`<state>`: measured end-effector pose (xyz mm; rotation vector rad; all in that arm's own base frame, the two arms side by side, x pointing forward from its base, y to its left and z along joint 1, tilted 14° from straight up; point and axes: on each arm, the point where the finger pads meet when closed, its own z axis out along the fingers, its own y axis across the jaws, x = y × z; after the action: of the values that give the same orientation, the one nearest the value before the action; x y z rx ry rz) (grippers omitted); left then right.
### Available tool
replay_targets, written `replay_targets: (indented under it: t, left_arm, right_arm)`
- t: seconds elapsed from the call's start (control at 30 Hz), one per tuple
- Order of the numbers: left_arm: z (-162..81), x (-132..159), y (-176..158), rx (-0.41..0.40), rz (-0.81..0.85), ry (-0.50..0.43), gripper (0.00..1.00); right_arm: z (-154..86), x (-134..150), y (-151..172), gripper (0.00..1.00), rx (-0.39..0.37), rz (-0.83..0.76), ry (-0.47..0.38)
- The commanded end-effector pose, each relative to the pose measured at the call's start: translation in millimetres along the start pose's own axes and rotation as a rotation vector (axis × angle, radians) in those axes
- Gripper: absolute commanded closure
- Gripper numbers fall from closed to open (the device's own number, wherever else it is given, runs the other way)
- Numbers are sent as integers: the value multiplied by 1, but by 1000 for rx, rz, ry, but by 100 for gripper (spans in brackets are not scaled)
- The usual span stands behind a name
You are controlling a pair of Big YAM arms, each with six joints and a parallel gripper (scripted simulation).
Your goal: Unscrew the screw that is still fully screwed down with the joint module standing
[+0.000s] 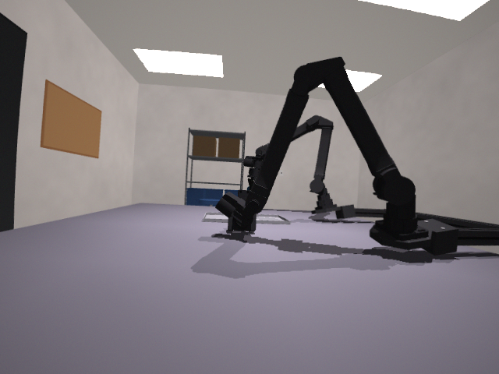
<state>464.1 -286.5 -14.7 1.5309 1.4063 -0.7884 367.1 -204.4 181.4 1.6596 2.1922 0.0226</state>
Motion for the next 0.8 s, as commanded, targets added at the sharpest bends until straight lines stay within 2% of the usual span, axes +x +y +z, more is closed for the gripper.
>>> replay_targets:
  t: [0.0,0.13,0.3,0.7,0.77]
  left_arm:
    - [1,3,13,-18,17,-4,41]
    - [1,3,13,-18,17,-4,41]
    - [1,3,13,-18,17,-4,41]
    - [1,3,13,-18,17,-4,41]
    - [1,3,13,-18,17,-4,41]
  right_arm:
    - [-37,-31,5,58,-34,86,-48]
    - [-40,-37,-9,58,-3,144,-30]
    - [-40,-33,-4,58,-7,128,-26]
    - [-55,-49,-52,58,87,325,21]
    - [-55,-49,-52,58,88,325,20]
